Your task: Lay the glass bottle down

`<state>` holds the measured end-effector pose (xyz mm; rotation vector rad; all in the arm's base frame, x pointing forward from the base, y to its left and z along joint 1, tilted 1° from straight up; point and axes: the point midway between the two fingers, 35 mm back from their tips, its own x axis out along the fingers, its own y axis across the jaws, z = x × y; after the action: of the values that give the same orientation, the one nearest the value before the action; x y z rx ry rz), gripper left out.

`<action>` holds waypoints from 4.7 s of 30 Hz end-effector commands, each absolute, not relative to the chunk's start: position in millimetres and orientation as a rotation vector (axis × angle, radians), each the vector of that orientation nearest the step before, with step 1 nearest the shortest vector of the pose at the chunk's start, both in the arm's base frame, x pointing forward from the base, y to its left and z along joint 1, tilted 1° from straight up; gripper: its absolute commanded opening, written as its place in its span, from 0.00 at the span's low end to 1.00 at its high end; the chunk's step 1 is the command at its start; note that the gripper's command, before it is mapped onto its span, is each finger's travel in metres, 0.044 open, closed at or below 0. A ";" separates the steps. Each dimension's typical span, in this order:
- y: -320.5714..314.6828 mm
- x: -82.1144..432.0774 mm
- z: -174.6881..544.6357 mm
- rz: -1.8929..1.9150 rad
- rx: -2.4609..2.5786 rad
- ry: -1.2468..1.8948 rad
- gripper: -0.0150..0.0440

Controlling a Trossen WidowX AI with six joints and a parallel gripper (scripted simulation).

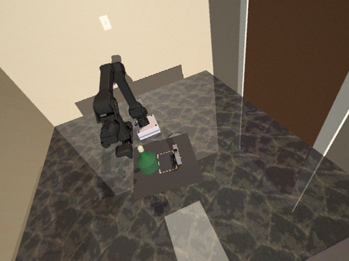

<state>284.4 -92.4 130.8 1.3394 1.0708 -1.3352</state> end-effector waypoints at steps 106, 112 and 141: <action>-16.1 299.7 137.0 -1.423 1.272 0.990 0.43; -12.1 300.5 137.1 -1.436 1.261 0.977 0.43; 7.7 304.5 136.4 -1.494 1.208 0.910 0.43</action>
<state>302.2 -1.0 136.6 1.1982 0.8981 -1.5032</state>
